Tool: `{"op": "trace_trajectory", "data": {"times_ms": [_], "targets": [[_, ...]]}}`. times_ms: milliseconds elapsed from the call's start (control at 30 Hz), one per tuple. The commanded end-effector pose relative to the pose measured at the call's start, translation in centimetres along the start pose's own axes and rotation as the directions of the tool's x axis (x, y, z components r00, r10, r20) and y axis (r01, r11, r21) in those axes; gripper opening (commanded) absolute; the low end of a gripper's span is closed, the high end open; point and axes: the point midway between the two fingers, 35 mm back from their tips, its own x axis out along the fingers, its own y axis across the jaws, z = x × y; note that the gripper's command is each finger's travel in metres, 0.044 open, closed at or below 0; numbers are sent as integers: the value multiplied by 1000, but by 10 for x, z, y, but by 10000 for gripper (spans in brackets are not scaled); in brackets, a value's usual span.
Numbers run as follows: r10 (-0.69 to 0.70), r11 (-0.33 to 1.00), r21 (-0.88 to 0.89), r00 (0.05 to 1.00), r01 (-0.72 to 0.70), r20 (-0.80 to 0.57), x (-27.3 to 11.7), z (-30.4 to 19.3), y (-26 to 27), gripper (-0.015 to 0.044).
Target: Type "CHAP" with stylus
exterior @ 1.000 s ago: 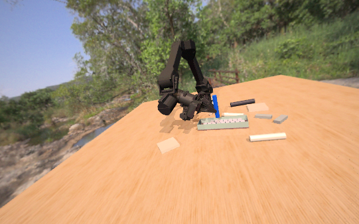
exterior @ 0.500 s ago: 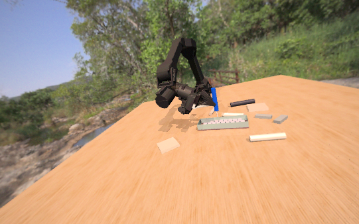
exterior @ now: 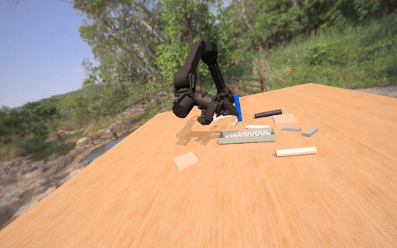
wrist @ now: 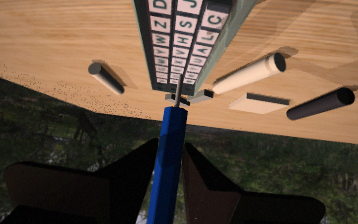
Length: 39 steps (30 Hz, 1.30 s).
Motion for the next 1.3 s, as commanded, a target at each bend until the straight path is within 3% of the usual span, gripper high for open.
{"op": "trace_trajectory", "data": {"times_ms": [0, 500, 600, 633, 1267], "targets": [[3, 1000, 2, 1000, -3, -2, 2, -5, -8, 0], [4, 1000, 4, 1000, -4, -2, 14, 8, -15, 0], [4, 1000, 4, 1000, -4, -2, 14, 10, -14, 79], [4, 1000, 4, 1000, -4, -2, 15, 10, -14, 81], [4, 1000, 4, 1000, -4, -2, 20, 20, -14, 81]]}}
